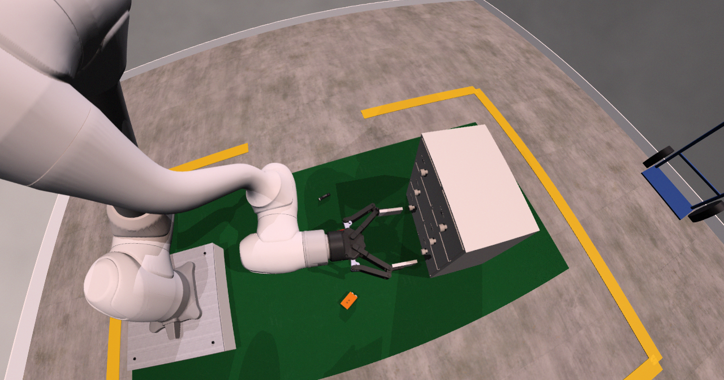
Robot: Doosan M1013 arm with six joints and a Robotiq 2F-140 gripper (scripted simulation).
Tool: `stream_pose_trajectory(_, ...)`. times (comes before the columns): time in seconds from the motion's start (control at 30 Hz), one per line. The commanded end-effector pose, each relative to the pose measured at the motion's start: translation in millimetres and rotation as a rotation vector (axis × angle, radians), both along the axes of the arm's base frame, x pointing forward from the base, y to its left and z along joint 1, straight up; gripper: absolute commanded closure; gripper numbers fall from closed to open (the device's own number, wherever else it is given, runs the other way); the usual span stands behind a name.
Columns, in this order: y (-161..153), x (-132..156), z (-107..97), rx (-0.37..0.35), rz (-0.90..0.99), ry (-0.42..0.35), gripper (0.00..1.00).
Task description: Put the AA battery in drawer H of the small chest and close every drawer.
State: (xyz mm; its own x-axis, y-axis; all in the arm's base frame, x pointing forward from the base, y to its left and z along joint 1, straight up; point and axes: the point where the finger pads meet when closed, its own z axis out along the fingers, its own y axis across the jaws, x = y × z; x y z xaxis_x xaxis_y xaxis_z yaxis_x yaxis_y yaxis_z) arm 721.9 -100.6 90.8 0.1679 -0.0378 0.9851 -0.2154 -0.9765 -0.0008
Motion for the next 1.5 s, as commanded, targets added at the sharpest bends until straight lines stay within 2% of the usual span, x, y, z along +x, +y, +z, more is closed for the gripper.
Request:
stream_pose_trajectory(0.0,0.1,-0.1,0.3,0.001,0.000,0.002,0.00)
stream_pose_trajectory(0.4,0.4,-1.9,2.2,0.006,0.000,0.028,0.00)
stream_pose_trajectory(0.87,1.8,-8.0,8.2,0.025,0.000,0.111,0.00)
stream_pose_trajectory(1.37,4.9,-22.4,22.6,0.068,0.000,0.308,0.00)
stream_pose_trajectory(1.47,5.2,-23.7,23.8,0.072,0.000,0.325,0.00)
